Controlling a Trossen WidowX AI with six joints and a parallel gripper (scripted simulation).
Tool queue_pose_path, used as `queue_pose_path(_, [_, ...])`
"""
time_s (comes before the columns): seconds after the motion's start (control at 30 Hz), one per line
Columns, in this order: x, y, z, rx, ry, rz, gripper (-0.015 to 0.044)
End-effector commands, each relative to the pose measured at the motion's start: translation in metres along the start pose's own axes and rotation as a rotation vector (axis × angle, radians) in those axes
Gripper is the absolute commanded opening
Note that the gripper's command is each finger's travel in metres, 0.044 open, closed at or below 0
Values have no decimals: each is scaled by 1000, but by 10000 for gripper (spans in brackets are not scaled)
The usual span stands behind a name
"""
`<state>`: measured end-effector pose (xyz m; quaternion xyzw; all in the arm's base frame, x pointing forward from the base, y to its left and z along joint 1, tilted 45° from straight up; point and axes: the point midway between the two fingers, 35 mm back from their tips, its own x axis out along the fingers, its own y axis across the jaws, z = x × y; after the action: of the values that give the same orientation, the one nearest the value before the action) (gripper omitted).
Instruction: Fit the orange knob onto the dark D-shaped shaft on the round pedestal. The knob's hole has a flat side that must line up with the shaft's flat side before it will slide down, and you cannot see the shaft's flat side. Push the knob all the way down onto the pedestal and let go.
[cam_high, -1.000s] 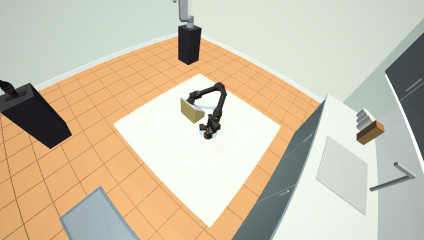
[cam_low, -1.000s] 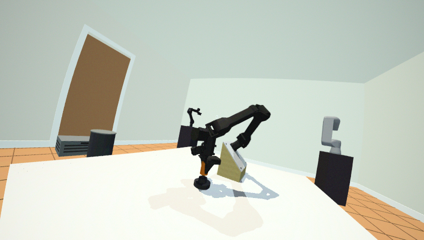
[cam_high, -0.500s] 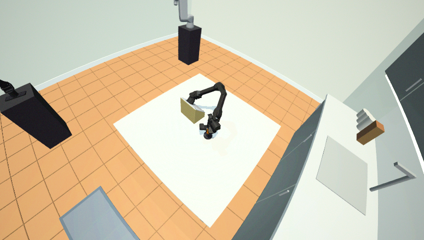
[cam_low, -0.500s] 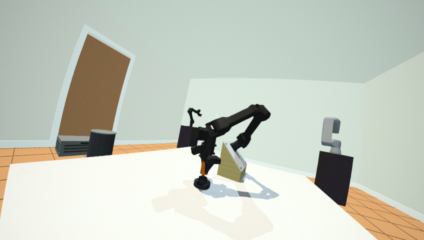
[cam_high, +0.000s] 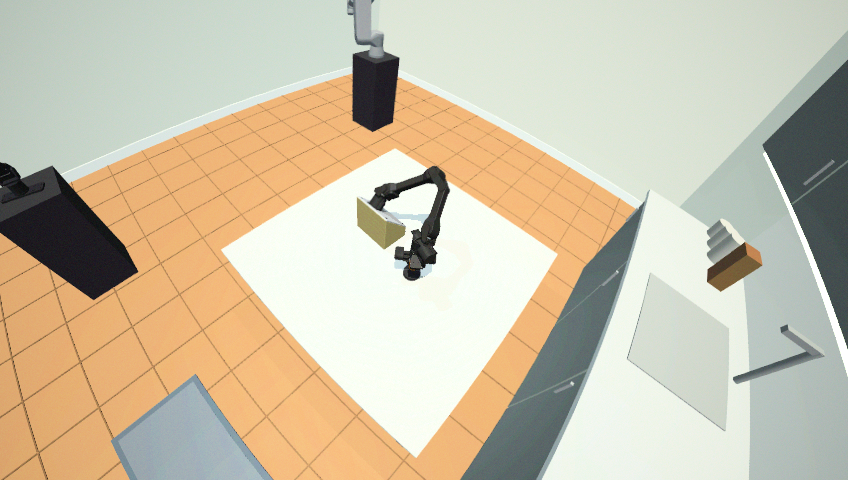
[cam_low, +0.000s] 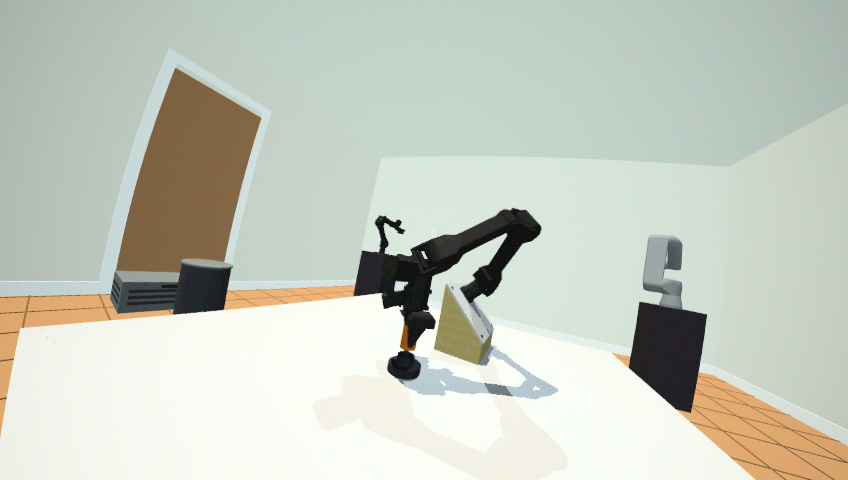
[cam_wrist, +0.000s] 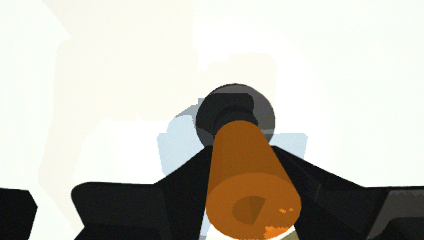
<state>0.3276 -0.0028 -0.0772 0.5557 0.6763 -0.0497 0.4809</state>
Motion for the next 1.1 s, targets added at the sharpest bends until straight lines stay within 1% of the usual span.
queue_pose_path(0.0, [1, 0, 0, 9, 1, 1, 0])
queue_pose_path(0.6, [2, 1, 0, 9, 1, 1, 0])
queue_pose_path(0.8, [-3, 1, 0, 9, 1, 1, 0])
queue_pose_path(1.07, [-2, 1, 1, 216, 1, 1, 0])
